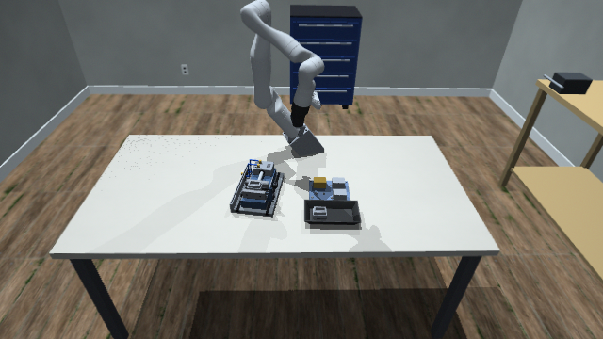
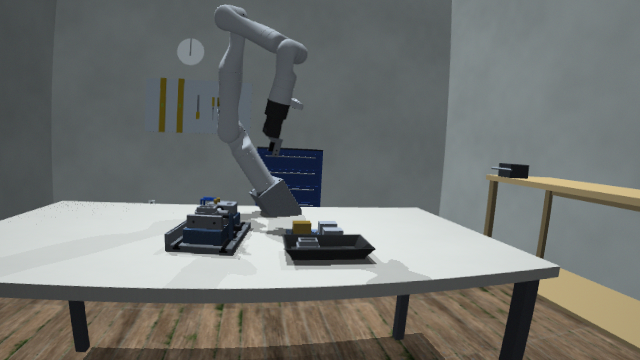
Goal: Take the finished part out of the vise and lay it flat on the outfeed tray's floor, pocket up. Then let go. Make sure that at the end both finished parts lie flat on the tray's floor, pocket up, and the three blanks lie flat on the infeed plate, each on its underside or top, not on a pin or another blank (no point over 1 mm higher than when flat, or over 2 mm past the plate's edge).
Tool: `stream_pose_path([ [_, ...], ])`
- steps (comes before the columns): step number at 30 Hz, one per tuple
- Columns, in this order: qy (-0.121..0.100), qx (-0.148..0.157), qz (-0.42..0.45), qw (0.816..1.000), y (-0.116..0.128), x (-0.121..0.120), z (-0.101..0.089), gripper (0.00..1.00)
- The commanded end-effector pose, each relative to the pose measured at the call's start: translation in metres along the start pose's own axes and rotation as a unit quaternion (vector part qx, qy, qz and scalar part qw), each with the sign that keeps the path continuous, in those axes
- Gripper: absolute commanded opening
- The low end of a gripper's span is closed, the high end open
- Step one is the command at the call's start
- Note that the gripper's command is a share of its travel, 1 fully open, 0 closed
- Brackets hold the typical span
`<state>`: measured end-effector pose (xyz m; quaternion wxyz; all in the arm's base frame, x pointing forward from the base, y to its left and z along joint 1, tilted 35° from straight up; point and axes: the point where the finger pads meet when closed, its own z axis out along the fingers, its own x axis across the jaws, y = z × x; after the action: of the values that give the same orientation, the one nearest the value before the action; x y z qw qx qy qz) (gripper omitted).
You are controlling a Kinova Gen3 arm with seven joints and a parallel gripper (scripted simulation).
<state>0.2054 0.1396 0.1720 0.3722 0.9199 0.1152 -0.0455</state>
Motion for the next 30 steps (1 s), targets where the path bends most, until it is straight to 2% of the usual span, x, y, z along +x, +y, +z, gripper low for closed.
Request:
stream_pose_path([
  [1, 0.014, 0.030, 0.027, 0.999, 0.025, 0.033, 0.006, 1.00],
  [7, 0.050, 0.059, 0.076, 0.994, 0.073, 0.082, 0.020, 1.00],
  [9, 0.055, 0.063, 0.084, 0.993, 0.083, 0.089, 0.023, 1.00],
  [10, 0.066, 0.070, 0.102, 0.990, 0.098, 0.102, 0.028, 1.00],
  [11, 0.066, 0.070, 0.102, 0.990, 0.099, 0.102, 0.028, 1.00],
  [13, 0.079, 0.078, 0.122, 0.986, 0.123, 0.117, 0.036, 1.00],
  [15, 0.079, 0.078, 0.122, 0.986, 0.123, 0.117, 0.036, 1.00],
  [17, 0.095, 0.085, 0.144, 0.981, 0.152, 0.132, 0.046, 1.00],
  [24, 0.126, 0.093, 0.189, 0.969, 0.216, 0.153, 0.071, 1.00],
  [30, 0.125, 0.091, 0.196, 0.968, 0.228, 0.151, 0.076, 1.00],
])
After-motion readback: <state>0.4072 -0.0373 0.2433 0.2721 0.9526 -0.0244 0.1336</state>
